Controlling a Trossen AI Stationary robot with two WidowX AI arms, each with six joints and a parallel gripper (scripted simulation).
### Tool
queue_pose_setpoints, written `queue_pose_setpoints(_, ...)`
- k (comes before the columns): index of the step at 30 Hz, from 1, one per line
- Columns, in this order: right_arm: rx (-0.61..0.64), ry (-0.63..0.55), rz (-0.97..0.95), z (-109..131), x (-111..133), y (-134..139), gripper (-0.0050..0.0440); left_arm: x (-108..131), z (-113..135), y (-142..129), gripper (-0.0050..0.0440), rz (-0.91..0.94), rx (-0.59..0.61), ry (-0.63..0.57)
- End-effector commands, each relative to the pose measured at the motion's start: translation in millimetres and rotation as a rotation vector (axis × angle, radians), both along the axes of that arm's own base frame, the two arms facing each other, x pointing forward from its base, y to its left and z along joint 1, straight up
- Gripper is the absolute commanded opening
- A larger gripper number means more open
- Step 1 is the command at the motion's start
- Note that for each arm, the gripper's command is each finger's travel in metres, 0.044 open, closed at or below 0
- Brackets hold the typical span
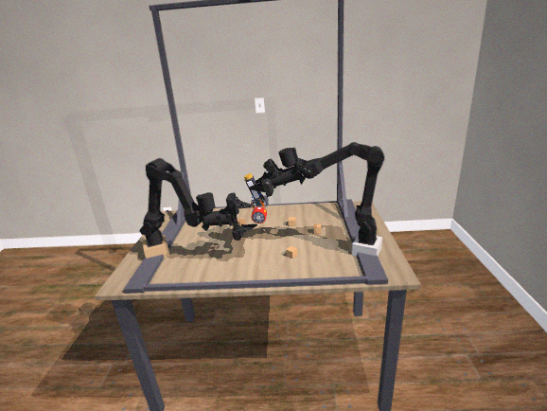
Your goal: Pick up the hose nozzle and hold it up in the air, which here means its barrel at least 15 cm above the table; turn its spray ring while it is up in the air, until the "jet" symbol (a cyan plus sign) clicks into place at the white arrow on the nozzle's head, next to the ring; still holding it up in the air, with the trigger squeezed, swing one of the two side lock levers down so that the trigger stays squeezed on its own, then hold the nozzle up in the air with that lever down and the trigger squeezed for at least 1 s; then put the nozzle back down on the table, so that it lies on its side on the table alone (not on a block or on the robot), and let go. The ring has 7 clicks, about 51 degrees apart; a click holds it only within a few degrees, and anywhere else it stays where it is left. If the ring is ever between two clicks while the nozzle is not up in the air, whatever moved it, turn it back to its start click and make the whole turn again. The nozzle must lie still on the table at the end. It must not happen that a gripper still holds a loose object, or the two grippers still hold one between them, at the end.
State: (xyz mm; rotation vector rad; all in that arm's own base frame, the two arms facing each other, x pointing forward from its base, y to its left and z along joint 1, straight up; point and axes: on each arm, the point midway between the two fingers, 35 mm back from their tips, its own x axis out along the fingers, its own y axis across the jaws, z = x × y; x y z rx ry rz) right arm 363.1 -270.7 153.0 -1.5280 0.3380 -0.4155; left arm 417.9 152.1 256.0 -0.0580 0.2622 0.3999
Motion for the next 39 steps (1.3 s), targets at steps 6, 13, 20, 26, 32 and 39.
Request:
queue_pose_setpoints(6,-0.017,-0.014,-0.004,8.9,15.9,-9.3,0.0408,-0.4,18.2,0.3,0.017,0.001,0.021,-0.042)
queue_pose_setpoints(13,-0.017,-0.015,-0.005,9.5,20.5,-11.7,0.0408,-0.4,18.2,0.3,0.017,0.001,0.021,-0.042)
queue_pose_setpoints(20,-0.018,-0.015,-0.005,9.9,20.2,-11.7,0.0408,-0.4,18.2,0.3,0.017,0.001,0.021,-0.042)
queue_pose_setpoints(26,-0.019,-0.016,-0.006,10.8,20.0,-11.8,0.0408,-0.4,18.2,0.3,0.017,0.001,0.021,-0.042)
queue_pose_setpoints(32,-0.02,-0.018,-0.006,11.5,19.8,-11.7,0.0,-0.4,18.2,0.3,0.017,0.001,0.021,-0.042)
queue_pose_setpoints(39,-0.02,-0.018,-0.006,11.5,19.8,-11.7,0.0,-0.4,18.2,0.3,0.017,0.001,0.021,-0.042)
